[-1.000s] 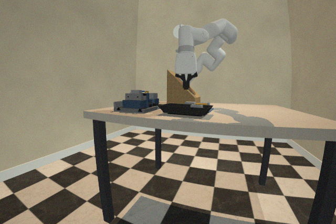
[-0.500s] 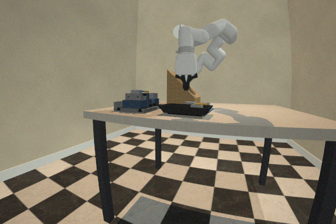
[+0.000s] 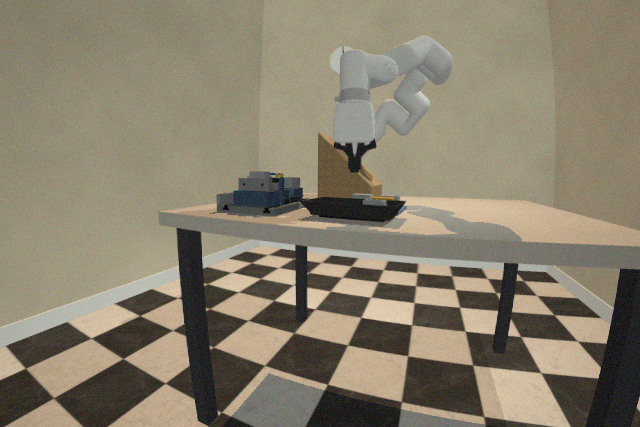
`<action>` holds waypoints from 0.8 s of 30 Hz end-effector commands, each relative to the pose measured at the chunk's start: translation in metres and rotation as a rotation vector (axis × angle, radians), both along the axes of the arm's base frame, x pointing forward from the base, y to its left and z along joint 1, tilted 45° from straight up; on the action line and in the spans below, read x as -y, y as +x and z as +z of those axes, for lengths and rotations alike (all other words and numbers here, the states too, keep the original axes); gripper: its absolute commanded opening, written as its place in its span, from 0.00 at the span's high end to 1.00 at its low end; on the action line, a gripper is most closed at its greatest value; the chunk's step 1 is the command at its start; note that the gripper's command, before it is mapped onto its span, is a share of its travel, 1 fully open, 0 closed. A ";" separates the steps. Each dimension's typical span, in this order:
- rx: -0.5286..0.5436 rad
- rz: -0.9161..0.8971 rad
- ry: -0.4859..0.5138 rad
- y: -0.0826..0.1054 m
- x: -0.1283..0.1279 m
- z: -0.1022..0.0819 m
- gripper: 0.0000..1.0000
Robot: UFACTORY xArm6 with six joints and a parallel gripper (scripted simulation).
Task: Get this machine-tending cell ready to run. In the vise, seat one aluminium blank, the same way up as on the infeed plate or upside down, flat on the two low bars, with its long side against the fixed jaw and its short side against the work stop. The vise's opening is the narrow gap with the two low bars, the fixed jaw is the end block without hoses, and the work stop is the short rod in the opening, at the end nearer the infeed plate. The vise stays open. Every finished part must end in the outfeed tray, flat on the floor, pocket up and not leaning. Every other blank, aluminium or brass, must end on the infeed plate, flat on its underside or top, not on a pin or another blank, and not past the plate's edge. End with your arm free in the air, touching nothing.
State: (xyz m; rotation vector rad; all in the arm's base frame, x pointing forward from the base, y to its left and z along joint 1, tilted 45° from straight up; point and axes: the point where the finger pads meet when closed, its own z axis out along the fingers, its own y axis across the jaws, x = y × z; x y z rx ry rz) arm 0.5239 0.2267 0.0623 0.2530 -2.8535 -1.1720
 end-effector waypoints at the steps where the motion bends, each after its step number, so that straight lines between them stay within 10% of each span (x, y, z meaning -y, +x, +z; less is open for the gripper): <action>1: 0.003 -0.002 0.000 0.001 0.001 0.001 1.00; 24: 0.003 -0.002 0.000 0.002 0.005 0.005 1.00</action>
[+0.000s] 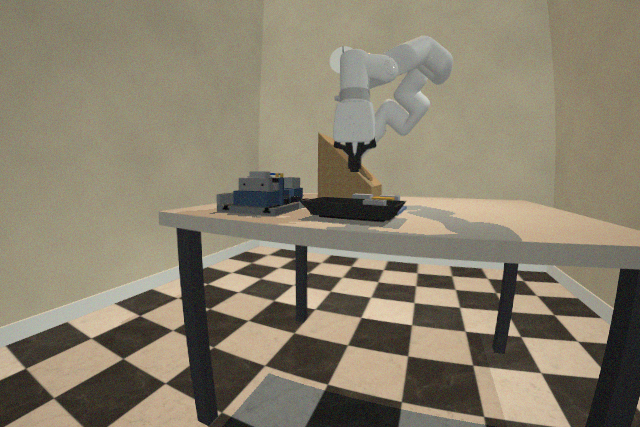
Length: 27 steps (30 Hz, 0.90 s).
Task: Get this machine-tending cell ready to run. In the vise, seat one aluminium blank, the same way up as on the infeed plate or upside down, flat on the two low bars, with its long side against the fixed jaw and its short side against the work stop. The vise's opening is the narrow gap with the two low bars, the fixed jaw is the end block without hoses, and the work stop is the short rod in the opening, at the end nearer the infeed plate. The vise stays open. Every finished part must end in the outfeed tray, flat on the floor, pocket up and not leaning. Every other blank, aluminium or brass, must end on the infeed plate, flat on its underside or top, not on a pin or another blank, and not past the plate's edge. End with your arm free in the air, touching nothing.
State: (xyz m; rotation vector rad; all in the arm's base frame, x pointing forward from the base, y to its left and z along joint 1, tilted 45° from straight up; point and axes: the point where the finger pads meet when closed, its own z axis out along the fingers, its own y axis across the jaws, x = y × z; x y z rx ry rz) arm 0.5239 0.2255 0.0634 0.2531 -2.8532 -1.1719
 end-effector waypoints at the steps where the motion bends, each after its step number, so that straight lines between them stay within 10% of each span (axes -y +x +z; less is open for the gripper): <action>1: 0.004 -0.002 0.000 0.002 0.004 0.005 1.00; 27: 0.004 -0.002 0.000 0.007 0.040 0.041 1.00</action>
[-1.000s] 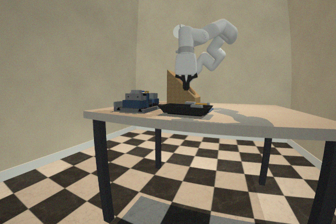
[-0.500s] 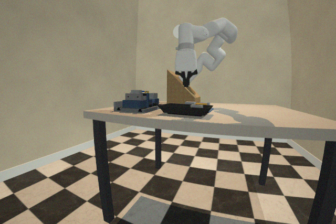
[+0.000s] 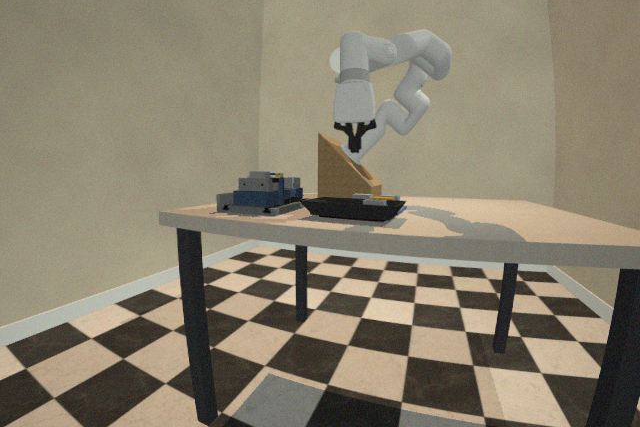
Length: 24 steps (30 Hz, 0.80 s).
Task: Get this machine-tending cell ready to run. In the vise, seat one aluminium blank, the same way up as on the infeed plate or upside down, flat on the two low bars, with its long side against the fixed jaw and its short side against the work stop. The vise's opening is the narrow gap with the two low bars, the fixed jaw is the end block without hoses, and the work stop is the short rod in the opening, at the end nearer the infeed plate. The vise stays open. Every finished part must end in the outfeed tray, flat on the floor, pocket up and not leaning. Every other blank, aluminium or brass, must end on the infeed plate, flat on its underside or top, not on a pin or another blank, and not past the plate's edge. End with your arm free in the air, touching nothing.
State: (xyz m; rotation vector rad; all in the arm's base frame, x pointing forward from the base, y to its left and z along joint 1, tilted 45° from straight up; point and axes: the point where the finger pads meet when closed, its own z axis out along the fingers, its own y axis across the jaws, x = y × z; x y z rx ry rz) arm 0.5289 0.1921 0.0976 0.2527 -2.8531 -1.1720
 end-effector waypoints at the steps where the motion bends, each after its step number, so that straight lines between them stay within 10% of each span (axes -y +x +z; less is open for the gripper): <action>1: 0.004 -0.002 0.000 0.002 0.007 0.008 1.00; 15: 0.004 -0.002 0.000 0.003 0.012 0.012 1.00; 24: 0.006 -0.003 -0.010 0.025 0.068 -0.041 1.00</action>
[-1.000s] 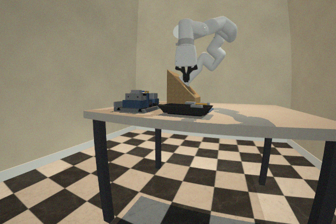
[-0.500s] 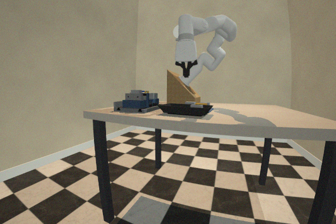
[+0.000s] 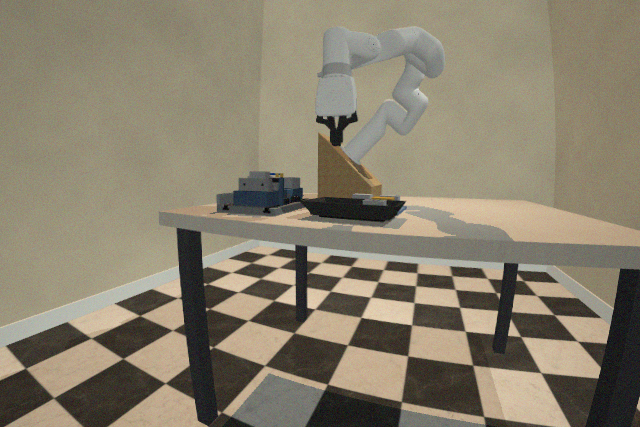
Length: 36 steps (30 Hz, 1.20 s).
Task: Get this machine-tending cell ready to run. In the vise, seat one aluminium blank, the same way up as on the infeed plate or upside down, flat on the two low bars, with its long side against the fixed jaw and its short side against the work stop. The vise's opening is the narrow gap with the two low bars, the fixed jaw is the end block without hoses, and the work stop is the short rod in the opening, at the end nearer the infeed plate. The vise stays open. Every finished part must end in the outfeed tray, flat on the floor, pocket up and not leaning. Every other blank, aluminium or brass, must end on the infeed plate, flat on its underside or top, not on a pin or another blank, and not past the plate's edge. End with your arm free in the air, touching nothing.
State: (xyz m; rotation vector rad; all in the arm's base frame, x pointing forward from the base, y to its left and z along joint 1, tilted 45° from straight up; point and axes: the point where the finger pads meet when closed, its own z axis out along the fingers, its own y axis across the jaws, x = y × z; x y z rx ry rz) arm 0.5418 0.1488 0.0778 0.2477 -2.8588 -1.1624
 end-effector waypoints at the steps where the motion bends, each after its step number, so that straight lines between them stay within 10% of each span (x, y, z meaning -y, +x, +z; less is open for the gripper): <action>1: 0.005 0.001 -0.003 0.013 0.030 -0.026 1.00; 29: 0.004 0.002 0.006 0.010 0.168 -0.165 1.00; 36: 0.004 0.002 0.007 0.009 0.170 -0.167 1.00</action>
